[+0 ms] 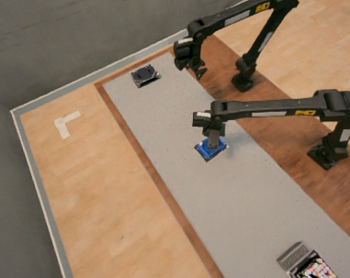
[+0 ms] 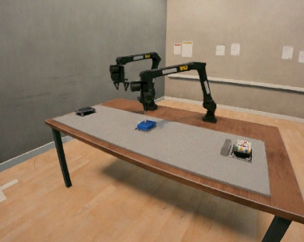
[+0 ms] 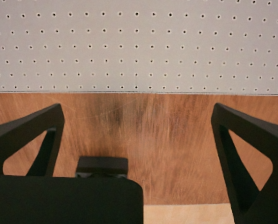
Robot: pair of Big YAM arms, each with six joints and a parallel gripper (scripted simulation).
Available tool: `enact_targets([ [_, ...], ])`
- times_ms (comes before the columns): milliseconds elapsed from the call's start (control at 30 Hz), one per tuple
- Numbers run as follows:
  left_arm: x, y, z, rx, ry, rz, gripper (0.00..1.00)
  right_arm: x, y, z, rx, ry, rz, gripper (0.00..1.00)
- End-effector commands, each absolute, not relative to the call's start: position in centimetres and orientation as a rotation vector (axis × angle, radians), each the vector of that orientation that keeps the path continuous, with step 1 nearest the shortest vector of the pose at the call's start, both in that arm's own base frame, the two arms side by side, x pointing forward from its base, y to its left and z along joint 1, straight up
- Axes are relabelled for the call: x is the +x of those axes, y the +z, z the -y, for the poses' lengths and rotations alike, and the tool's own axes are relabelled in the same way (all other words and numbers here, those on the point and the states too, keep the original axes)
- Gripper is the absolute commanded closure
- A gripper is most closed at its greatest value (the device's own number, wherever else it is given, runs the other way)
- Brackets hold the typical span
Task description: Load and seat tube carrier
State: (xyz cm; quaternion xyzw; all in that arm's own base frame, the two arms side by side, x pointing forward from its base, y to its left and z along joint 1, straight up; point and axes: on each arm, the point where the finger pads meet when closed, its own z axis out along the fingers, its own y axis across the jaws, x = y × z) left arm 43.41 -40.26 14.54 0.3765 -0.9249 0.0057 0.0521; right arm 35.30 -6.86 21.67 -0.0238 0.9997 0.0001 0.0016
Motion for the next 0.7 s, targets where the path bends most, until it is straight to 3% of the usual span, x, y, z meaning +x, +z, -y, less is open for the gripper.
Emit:
enact_targets([
  [0,43.5,13.9,40.3,1.150,0.021,2.810,0.91,36.1,22.9,7.0,-0.054,-0.011,-3.106,0.00],
  [667,43.6,13.1,40.2,1.149,0.010,2.806,0.91,36.1,22.9,7.0,-0.054,-0.011,-3.106,0.00],
])
